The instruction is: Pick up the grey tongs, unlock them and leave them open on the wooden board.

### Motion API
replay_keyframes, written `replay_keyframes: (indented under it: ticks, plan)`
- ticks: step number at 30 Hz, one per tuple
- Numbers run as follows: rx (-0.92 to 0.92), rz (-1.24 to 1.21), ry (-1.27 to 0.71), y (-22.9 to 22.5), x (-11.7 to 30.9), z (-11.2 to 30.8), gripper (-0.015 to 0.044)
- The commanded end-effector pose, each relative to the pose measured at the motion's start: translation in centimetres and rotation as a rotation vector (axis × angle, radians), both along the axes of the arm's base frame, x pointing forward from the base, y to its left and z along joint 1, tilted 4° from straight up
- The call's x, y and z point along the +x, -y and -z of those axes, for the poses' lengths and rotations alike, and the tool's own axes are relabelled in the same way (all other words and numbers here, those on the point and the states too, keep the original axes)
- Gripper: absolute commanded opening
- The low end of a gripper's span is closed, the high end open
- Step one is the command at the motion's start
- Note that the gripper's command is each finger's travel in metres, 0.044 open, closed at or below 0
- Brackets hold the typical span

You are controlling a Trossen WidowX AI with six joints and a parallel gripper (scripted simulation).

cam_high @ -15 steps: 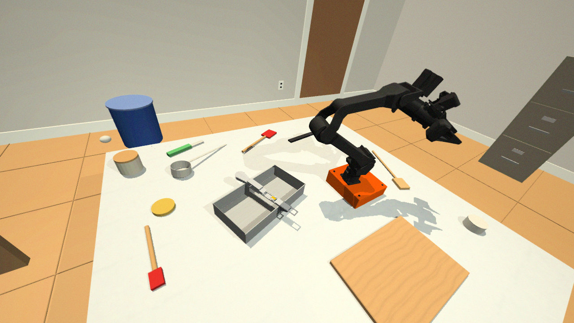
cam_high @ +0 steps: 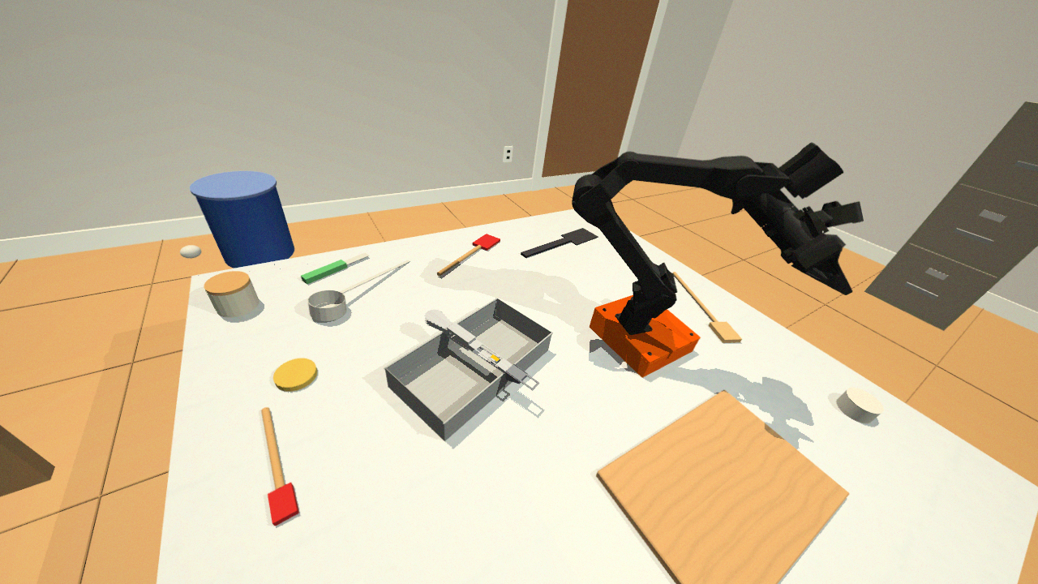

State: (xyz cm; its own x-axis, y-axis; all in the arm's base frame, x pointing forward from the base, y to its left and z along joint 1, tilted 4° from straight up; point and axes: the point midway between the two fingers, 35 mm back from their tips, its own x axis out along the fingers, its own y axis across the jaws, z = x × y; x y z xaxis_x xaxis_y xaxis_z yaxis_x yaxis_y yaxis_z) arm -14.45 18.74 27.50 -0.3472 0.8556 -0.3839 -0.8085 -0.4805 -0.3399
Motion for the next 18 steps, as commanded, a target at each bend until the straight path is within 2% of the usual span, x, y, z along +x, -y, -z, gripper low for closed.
replay_keyframes:
  ticks: [1,11,18]
  plan:
    - [-0.015,0.076,0.155,-3.0,2.3,1.2,0.0260]
    - [-0.144,0.240,0.458,-8.7,11.0,4.5,0.0260]
    - [-0.269,0.407,0.511,-9.3,18.4,6.5,0.0260]
